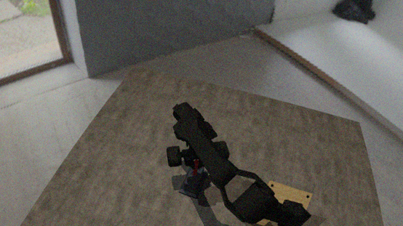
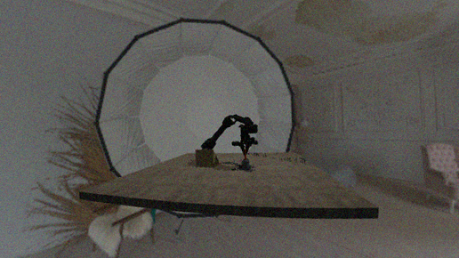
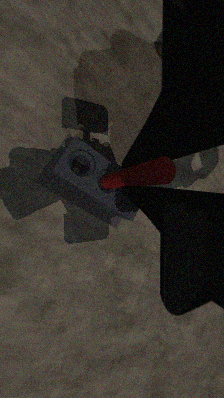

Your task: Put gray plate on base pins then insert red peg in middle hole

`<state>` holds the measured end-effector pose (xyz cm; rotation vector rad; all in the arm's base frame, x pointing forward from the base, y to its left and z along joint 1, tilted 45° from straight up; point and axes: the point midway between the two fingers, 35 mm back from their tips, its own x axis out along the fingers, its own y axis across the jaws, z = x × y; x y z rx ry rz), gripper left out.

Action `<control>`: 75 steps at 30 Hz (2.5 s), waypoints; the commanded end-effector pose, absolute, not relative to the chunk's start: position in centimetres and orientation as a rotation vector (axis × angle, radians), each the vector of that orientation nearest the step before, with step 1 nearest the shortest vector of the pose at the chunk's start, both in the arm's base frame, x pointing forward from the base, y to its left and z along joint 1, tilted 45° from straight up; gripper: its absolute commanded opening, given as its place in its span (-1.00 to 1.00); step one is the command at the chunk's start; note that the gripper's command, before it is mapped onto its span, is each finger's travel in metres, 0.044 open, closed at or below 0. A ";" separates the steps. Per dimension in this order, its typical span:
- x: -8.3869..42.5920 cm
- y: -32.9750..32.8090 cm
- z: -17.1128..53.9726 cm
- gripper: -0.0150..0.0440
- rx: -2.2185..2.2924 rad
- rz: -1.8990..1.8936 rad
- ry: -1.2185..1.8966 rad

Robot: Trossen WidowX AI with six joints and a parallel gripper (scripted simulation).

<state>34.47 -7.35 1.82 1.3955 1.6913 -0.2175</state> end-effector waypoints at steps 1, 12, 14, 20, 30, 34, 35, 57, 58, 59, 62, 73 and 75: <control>34.5 -7.4 1.9 -0.49 1.395 -0.217 1.691; 34.4 -7.1 1.8 -0.49 1.395 -0.217 1.691; 34.4 -7.1 1.8 -0.49 1.395 -0.217 1.691; 34.5 -7.0 1.8 -0.49 1.395 -0.217 1.691; 34.4 -7.1 1.8 -0.49 1.392 -0.217 1.692; 34.4 -7.1 1.8 -0.22 1.392 -0.217 1.692; 34.4 -7.1 1.8 -0.14 1.392 -0.217 1.692; 34.4 -7.6 2.3 0.02 1.399 -0.217 1.693; 34.4 -7.7 2.3 0.02 1.399 -0.217 1.693; 34.4 -7.7 2.4 0.02 1.399 -0.217 1.693; 34.3 -7.9 2.5 0.02 1.399 -0.217 1.693; 34.3 -8.4 3.1 0.02 1.399 -0.218 1.693; 34.3 -8.5 3.2 0.02 1.399 -0.218 1.693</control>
